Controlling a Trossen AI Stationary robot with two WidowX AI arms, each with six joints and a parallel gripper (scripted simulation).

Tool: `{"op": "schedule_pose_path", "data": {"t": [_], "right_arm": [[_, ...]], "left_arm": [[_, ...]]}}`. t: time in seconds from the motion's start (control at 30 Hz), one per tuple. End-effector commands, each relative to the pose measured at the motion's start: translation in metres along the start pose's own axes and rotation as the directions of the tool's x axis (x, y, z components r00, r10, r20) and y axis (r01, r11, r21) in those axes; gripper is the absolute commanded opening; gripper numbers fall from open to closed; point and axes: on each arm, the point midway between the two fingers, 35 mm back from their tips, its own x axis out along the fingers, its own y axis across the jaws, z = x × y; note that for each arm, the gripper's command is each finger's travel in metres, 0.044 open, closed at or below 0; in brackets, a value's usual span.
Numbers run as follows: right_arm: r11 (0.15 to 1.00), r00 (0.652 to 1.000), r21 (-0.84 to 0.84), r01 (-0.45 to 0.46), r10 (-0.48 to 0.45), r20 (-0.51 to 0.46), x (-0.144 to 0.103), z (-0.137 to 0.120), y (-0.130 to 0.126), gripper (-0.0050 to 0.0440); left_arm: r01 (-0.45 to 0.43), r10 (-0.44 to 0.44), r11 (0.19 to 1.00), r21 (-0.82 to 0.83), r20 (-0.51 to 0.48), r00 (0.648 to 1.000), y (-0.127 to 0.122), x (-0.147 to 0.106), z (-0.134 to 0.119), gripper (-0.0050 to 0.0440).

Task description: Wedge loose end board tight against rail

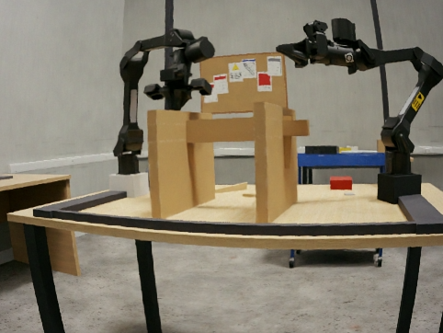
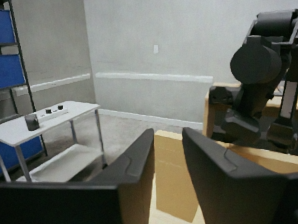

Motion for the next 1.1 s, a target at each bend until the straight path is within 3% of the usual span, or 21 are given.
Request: {"op": "schedule_pose_path", "data": {"t": [0.0, 0.4, 1.07], "right_arm": [[1.0, 1.0, 0.009, -0.024, 0.024, 0.016, -0.016, 0.004, 0.003, -0.005], [1.0, 1.0, 0.008, -0.022, 0.022, 0.014, -0.052, 0.004, 0.002, -0.005], [1.0, 1.0, 0.013, -0.026, 0.026, 0.015, -0.053, 0.005, 0.001, -0.005]], "left_arm": [[-0.001, 0.001, 1.0, 0.002, 0.022, 1.0, 0.0, 0.0, 0.01, 0.0085], [-0.001, 0.001, 1.0, 0.002, 0.022, 1.0, 0.0, 0.0, 0.01, 0.0085], [-0.001, 0.001, 1.0, 0.002, 0.022, 1.0, 0.0, 0.0, 0.01, 0.0085]]}}
